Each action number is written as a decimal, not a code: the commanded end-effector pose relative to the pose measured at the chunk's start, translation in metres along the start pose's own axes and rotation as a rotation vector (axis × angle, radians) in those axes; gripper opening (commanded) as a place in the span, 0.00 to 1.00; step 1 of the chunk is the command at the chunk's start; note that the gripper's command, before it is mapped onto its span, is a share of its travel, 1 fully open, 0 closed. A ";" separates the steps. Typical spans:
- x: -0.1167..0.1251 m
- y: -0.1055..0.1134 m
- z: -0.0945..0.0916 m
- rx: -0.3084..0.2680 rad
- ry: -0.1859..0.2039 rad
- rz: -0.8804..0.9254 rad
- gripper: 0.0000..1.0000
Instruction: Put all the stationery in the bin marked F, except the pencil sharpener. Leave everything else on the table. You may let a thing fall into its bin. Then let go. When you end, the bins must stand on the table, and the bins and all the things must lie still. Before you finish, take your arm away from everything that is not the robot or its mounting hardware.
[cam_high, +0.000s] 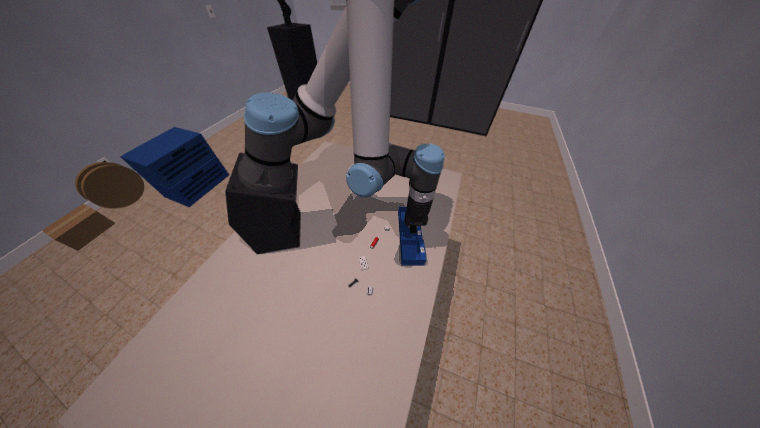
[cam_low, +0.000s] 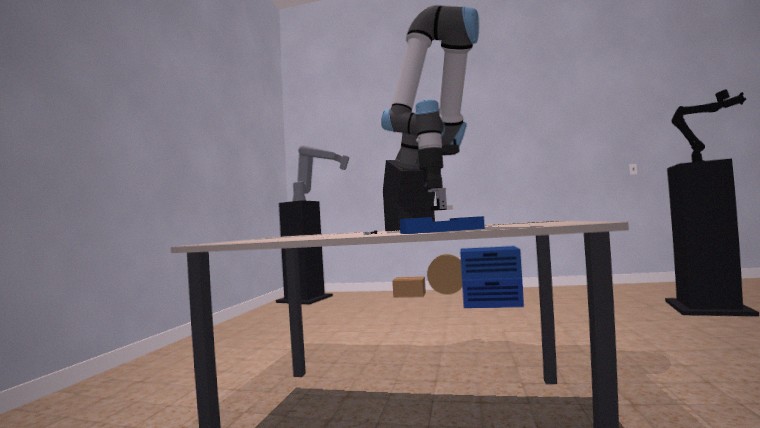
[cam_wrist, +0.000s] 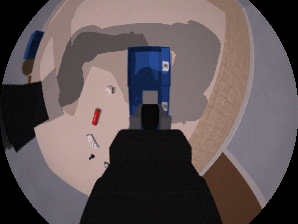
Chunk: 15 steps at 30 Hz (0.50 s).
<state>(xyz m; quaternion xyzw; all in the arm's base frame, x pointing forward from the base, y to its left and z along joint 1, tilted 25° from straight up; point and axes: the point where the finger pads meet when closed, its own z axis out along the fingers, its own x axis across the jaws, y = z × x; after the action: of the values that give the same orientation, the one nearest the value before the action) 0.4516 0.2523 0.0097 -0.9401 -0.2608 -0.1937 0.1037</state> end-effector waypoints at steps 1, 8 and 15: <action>-0.009 0.004 0.001 0.001 -0.007 0.000 0.45; -0.012 0.005 0.001 0.001 -0.007 -0.001 0.45; -0.010 0.005 0.000 0.000 -0.005 -0.002 0.45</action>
<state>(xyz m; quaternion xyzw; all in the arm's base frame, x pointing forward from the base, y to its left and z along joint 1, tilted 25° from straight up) 0.4457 0.2441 0.0040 -0.9405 -0.2620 -0.1904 0.1027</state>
